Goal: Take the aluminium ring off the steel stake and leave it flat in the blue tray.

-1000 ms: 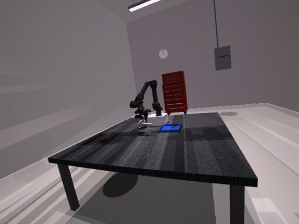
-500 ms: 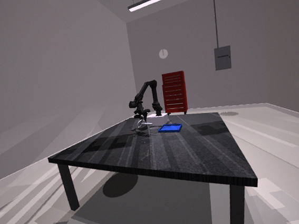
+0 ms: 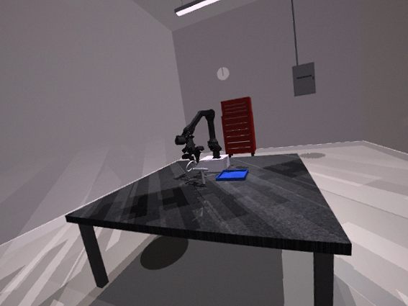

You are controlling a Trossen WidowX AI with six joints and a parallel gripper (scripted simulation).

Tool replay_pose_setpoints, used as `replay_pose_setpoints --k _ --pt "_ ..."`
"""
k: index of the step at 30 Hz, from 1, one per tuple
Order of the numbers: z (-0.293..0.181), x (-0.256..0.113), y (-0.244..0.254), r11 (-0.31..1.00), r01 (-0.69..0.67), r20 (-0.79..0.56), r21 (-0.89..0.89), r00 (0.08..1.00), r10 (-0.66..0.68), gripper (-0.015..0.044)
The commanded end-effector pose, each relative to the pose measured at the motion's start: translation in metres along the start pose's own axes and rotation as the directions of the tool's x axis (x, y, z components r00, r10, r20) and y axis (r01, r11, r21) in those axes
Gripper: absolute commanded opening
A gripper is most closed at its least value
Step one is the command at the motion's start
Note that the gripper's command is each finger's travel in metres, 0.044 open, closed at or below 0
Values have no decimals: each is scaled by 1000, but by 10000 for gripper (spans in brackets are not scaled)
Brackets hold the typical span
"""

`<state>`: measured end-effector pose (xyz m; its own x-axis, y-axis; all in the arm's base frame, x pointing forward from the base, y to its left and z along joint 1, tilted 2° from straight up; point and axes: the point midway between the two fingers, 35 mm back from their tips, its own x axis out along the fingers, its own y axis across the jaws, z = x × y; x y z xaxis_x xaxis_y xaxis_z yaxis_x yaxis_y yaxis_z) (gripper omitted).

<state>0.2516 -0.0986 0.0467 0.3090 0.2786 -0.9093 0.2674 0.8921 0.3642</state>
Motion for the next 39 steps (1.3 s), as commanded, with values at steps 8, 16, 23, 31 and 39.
replay_pose_setpoints --k 8,16,23,31,39 --pt "7 -18 7 1000 -2 11 -10 1000 2 0" --pt "9 -30 12 1000 -2 11 -10 1000 2 0" --pt "10 -41 17 1000 -2 11 -10 1000 2 0" --pt "18 -43 18 1000 -2 11 -10 1000 2 0" --pt "31 -42 18 1000 -2 12 -10 1000 2 0"
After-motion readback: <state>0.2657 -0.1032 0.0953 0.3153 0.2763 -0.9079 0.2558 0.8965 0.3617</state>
